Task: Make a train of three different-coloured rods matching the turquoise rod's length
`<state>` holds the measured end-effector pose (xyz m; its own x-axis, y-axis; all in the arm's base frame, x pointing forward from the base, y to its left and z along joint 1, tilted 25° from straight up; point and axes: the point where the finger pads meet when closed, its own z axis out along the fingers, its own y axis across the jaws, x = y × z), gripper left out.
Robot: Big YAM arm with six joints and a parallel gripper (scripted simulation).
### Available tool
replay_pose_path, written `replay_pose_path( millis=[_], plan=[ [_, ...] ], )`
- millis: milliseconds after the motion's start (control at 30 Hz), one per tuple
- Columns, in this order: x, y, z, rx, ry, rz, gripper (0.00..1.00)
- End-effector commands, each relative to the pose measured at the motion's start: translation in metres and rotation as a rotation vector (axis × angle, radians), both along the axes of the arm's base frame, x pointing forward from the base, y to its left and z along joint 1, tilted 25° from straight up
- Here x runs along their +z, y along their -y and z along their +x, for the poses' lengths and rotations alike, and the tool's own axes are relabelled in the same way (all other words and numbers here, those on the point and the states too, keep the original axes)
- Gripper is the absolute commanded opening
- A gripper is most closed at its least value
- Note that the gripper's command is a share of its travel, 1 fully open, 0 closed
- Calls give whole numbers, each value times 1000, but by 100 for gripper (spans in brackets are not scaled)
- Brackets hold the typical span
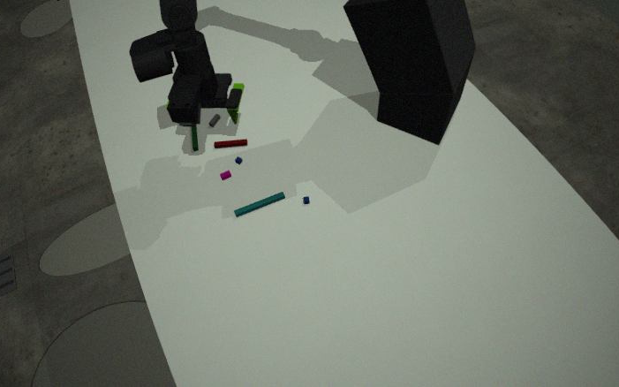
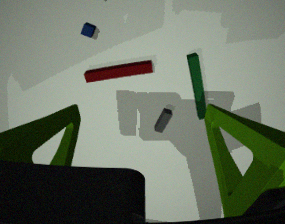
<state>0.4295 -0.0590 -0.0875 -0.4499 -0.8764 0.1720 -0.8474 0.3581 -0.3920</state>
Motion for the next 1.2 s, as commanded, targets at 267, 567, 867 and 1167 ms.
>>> replay_pose_path(
  millis=[267,567,867,1167],
  plan=[
    [12,14,5,230,-74,-74,100],
    [21,26,7,461,-148,-153,100],
    [11,20,2,529,-191,-162,100],
    [11,20,2,524,-189,-160,100]
  ],
)
